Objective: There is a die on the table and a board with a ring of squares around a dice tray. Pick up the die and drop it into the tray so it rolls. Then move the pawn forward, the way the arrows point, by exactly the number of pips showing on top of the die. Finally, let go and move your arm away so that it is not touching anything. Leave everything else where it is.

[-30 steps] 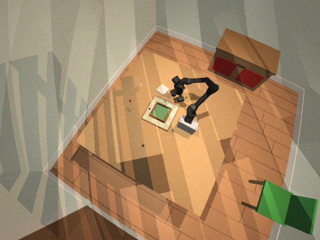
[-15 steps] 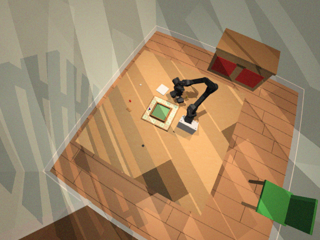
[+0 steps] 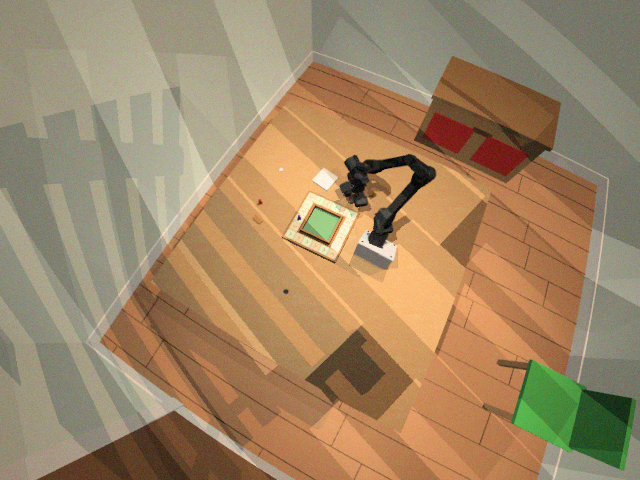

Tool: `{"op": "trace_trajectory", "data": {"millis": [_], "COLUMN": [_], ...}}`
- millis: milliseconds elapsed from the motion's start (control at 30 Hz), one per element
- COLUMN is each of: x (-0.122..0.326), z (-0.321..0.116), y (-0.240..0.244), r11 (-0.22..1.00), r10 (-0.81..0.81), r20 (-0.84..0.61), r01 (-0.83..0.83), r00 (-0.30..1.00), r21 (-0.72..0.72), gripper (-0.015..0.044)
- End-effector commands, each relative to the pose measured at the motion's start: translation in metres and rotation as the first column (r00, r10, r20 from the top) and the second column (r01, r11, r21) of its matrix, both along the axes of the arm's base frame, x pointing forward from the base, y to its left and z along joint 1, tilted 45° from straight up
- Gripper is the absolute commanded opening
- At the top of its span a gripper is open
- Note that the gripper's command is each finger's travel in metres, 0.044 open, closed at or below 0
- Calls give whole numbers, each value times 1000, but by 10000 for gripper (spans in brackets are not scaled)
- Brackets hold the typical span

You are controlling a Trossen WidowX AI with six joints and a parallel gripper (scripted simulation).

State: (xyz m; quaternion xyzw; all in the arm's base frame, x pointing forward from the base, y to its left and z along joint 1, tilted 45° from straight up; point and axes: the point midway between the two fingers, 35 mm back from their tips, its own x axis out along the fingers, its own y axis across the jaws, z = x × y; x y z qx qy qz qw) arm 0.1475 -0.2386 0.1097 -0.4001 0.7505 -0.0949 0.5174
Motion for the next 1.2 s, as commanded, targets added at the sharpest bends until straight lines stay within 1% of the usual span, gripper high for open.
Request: {"op": "trace_trajectory", "data": {"millis": [0,33,67,133,500,900,1033,1167], "x": [1,4,8,14,24,20,23,40], "z": [-1,0,1,5,40,88,87,72], "y": [0,2,4,9,41,80,81,87], "r11": [1000,1000,1000,1000,1000,1000,1000,997], "r10": [4,5,8,10,4,3,13,73], "r20": [3,14,31,47,31,1,-9,-60], "r01": [-4,-5,-9,-11,-5,-3,-13,-71], "r00": [1000,1000,999,999,1000,1000,1000,996], "r21": [3,4,5,9,28,10,13,35], "gripper": [31,5,0,0,0,0,0,0]}}
